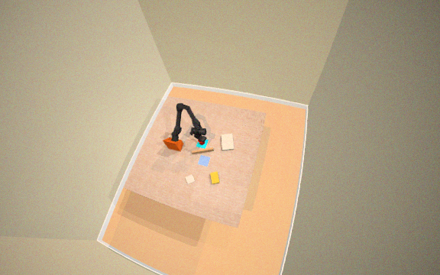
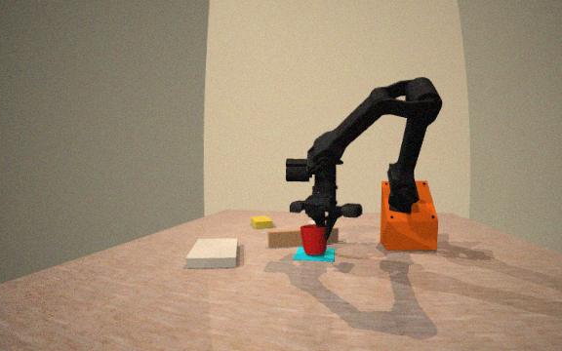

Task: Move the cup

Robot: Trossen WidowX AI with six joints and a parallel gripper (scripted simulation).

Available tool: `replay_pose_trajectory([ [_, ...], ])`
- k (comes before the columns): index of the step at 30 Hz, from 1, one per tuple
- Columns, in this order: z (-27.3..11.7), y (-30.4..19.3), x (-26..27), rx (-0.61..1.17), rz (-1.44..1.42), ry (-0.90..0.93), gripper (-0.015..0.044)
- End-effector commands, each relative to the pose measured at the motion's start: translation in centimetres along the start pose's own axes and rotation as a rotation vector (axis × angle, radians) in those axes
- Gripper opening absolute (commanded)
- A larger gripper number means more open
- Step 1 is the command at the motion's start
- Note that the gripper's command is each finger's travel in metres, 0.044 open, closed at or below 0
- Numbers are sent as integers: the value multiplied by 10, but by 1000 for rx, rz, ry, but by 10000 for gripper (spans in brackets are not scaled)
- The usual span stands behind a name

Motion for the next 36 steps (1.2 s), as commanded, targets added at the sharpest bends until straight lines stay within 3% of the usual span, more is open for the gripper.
replay_pose_trajectory([
  [1,0,0,0,0,0,0,0],
  [12,0,0,0,0,0,0,0],
  [17,0,0,0,0,0,0,128],
  [36,-14,-1,-1,3,3,0,128],
])
Point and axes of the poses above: the point midway between the two fingers, 35 mm back from their tips, its own z axis out along the fingers, its own x axis across the jaws, y = z × x, the point moved 4 cm from there along -z, back along the fingers, and after that the axes turned 5 degrees about -z, right-handed, at the moved point
